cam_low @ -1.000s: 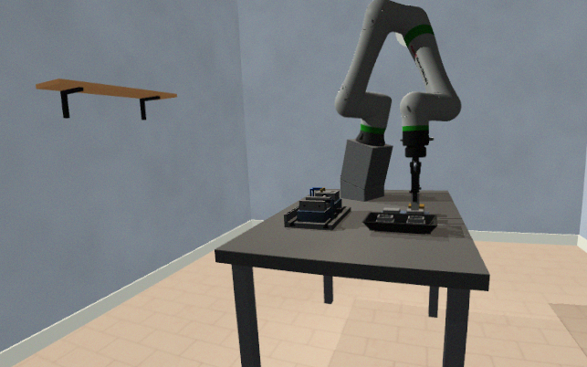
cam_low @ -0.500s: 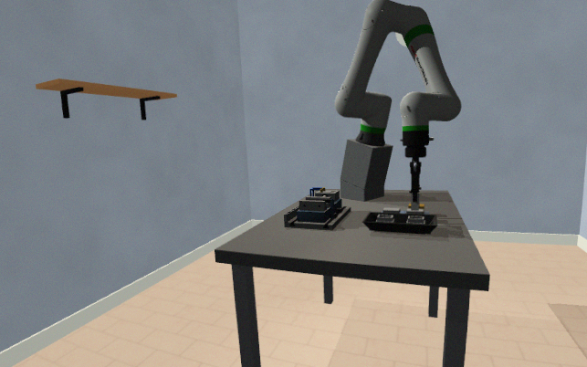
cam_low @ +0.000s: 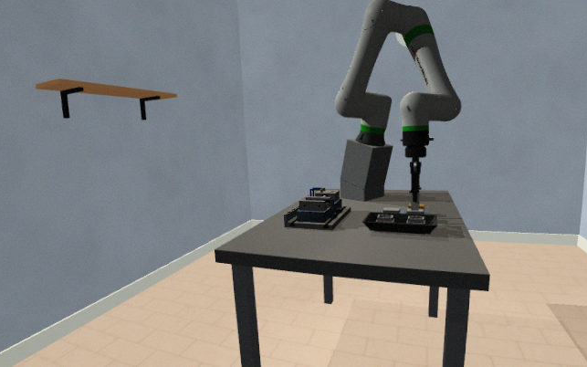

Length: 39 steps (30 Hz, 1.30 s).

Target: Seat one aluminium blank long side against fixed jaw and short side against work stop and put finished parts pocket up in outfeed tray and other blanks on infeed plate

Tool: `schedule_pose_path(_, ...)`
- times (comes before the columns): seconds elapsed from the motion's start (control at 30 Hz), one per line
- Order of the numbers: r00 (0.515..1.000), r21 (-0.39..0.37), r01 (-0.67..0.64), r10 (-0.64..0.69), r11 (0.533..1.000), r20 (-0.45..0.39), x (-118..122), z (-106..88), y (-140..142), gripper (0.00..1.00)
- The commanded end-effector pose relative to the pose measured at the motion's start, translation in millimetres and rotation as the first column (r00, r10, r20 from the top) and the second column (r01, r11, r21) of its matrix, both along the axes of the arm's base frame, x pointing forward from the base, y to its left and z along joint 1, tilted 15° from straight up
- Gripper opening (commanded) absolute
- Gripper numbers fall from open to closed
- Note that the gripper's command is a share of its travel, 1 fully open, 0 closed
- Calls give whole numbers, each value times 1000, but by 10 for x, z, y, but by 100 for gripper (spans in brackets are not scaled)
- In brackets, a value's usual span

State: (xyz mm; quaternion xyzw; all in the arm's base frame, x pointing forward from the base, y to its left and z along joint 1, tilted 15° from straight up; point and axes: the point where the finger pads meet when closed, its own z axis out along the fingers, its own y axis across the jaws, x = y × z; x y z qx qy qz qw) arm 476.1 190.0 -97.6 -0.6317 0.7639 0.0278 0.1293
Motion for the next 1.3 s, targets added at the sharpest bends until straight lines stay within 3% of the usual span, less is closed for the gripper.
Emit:
schedule_pose_path(0.0, 1000, 0, 0, 0, 1000, 0, 2, -1, 0, 40)
schedule_pose_path(1.27, 1000, 0, 0, 0, 1000, 0, 25, -136, 29, 40)
